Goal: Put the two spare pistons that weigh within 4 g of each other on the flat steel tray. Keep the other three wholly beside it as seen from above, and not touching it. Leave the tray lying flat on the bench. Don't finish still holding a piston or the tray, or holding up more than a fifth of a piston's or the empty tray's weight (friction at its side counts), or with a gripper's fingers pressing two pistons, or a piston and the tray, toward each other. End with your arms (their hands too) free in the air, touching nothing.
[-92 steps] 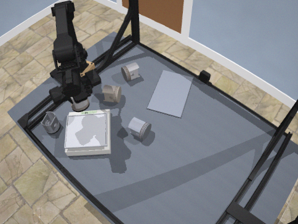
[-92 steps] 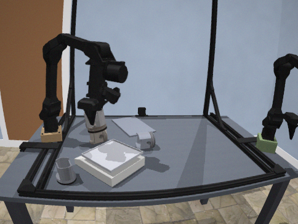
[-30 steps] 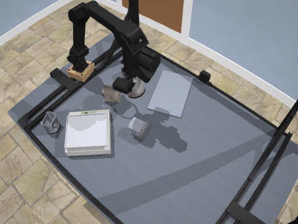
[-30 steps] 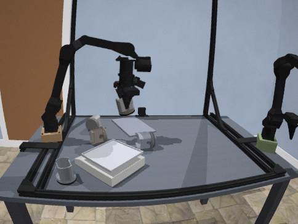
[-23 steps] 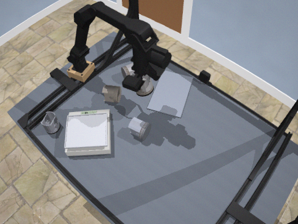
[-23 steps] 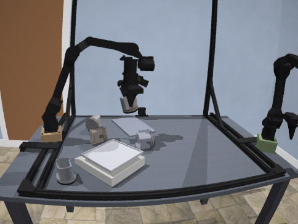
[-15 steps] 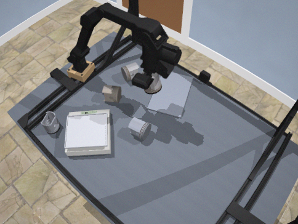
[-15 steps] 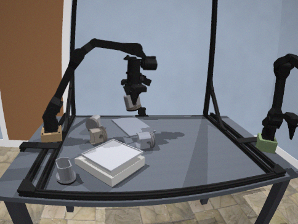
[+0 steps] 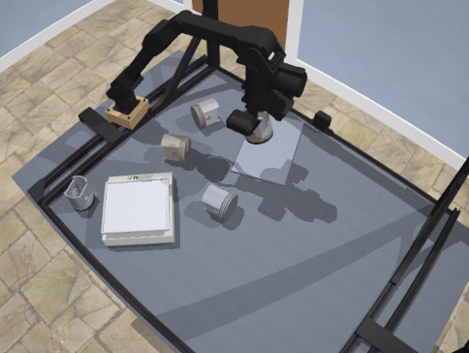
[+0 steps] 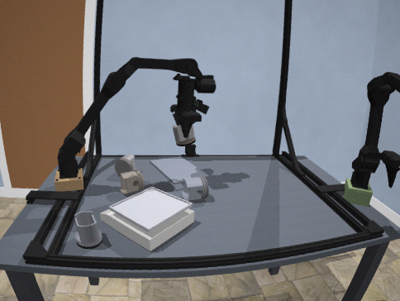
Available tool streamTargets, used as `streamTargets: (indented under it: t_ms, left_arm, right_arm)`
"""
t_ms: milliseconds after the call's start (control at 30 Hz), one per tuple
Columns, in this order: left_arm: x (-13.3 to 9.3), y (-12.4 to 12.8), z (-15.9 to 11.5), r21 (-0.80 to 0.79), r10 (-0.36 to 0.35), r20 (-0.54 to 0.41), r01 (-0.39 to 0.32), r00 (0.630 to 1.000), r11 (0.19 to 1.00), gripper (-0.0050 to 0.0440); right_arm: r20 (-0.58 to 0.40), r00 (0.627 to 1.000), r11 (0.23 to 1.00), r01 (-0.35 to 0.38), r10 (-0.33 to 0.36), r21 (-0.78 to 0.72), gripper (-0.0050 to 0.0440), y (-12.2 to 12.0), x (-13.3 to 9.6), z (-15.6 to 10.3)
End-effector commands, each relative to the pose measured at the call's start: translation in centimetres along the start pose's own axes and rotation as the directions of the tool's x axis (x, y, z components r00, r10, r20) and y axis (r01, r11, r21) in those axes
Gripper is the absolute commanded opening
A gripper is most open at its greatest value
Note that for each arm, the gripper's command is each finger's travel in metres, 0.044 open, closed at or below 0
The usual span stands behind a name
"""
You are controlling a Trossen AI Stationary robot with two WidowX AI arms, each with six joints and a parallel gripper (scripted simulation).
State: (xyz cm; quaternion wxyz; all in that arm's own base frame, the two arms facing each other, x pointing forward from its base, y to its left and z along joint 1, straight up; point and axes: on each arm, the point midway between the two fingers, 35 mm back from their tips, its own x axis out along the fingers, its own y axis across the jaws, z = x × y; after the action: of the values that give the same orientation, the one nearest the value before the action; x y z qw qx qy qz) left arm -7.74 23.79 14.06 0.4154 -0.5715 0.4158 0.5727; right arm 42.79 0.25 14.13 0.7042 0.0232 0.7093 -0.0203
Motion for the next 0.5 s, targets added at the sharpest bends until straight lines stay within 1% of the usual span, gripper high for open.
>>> streamTargets:
  t_ms: [0, 233, 467]
  left_arm:
    - [0.01, -0.02, -0.02, 0.001, -0.001, -0.001, 0.001, 1.0, 1.0, 0.044]
    - [0.01, -0.02, -0.02, 0.001, -0.001, -0.001, 0.001, 1.0, 1.0, 0.044]
    - [0.01, -0.02, -0.02, 0.001, -0.001, -0.001, 0.001, 1.0, 1.0, 0.044]
  right_arm:
    - [0.006, 1.0, 0.998, -0.01, 0.009, 0.061, 0.0158, 0.0, -0.18, 0.27]
    - [0.002, 0.999, 0.969, -0.034, 0.034, 0.244, 0.0158, 0.0, -0.18, 0.27]
    - [0.003, 0.998, 0.907, -0.055, 0.059, 0.418, 0.0158, 0.0, -0.18, 0.27]
